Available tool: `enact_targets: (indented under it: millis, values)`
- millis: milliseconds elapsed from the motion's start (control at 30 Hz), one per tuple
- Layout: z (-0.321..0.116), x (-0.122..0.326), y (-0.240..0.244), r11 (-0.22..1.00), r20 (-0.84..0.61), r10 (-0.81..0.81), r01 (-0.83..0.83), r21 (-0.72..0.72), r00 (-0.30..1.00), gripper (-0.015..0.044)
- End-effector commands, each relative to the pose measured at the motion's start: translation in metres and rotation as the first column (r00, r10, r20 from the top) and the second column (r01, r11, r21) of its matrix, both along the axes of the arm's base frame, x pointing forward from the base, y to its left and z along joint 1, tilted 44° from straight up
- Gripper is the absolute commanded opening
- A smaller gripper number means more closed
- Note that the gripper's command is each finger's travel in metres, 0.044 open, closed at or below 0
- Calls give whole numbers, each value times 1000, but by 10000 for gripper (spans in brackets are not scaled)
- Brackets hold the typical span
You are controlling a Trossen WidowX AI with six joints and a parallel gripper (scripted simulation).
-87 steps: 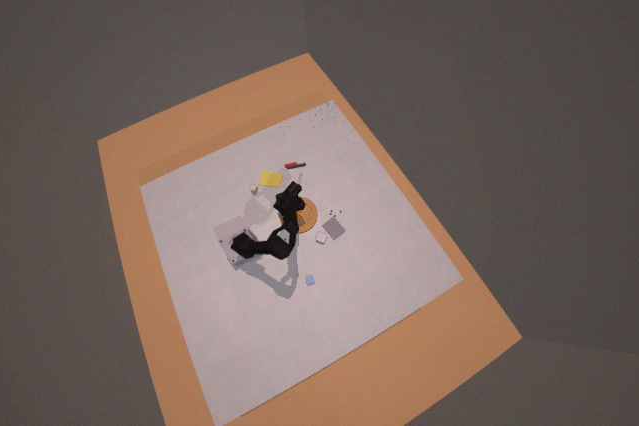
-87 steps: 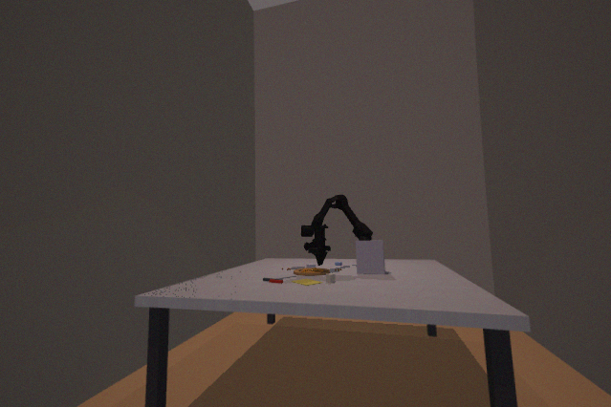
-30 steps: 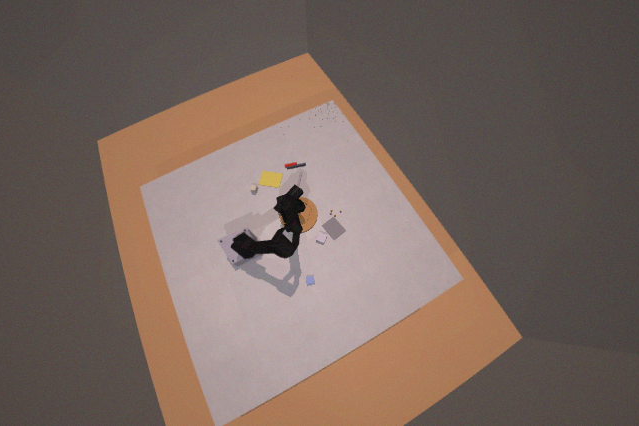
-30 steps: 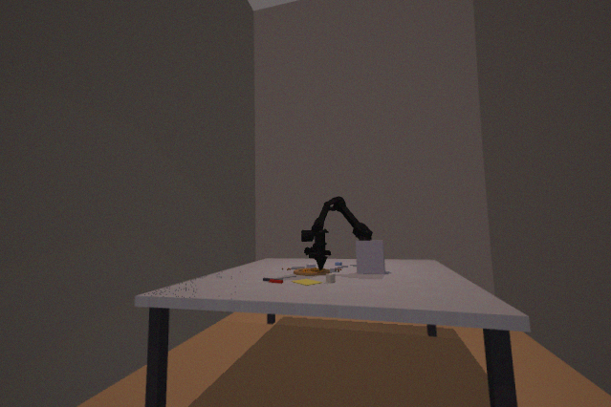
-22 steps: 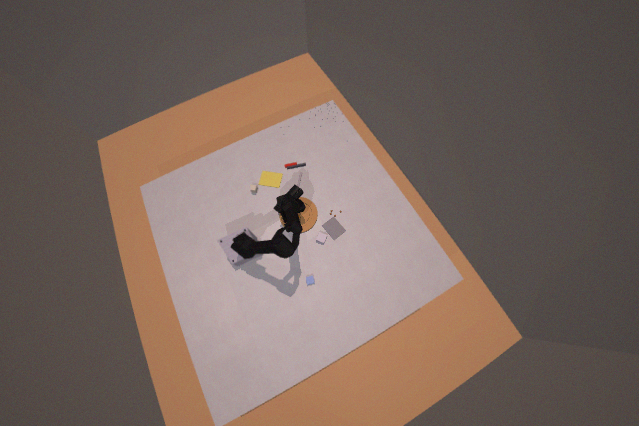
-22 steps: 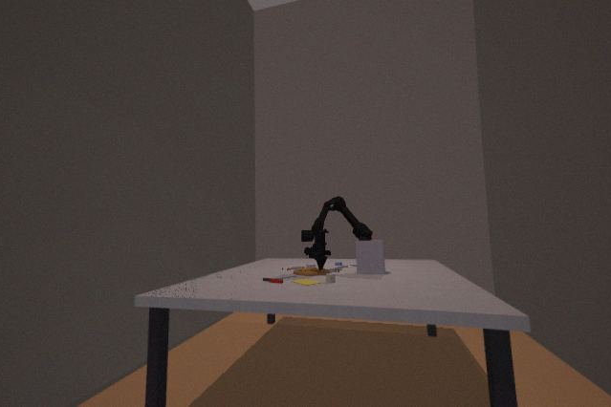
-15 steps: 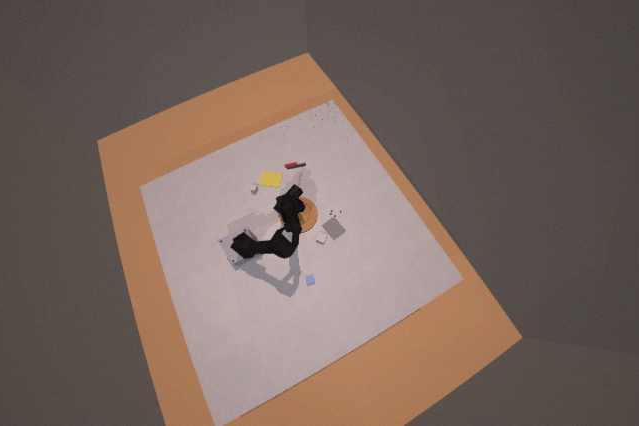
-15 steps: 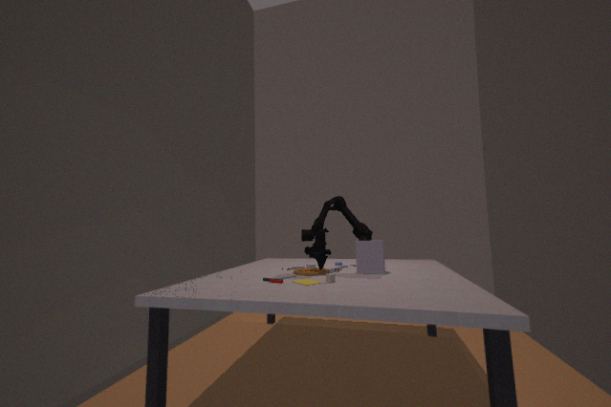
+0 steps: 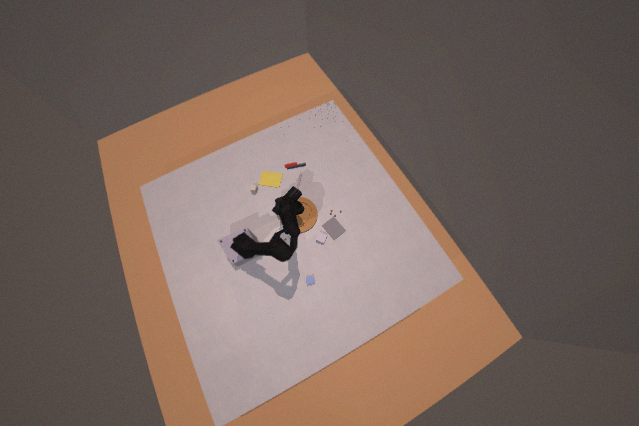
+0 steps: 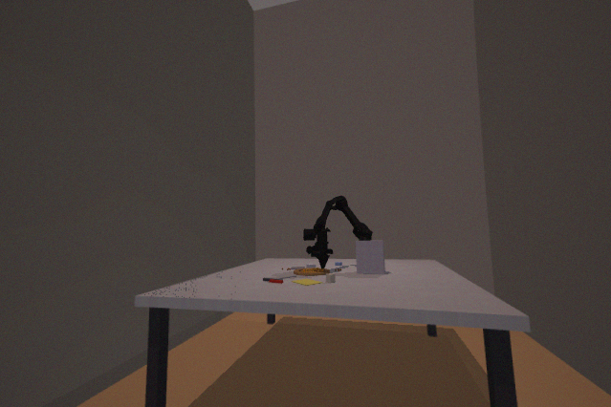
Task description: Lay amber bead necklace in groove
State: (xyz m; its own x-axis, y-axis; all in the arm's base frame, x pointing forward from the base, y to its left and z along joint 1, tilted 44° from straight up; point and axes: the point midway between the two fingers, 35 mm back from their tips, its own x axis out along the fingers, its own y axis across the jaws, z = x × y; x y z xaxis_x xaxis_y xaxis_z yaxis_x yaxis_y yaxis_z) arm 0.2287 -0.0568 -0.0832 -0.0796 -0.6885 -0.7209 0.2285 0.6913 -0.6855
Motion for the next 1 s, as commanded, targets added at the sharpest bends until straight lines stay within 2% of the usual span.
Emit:
enact_targets:
  millis: [0,333,867,900,967]
  values:
    - [0,-2,-2,1000,-4,2,-2,-2,1000,0]
    - [-5,-3,-6,1000,-4,2,-2,-2,1000,0]
    - [0,-2,-1,1000,-3,2,-2,-2,1000,420]
    - [-3,-2,-3,1000,-2,4,-4,-1,1000,440]
    - [0,-1,-1,1000,-4,2,-2,-2,1000,440]
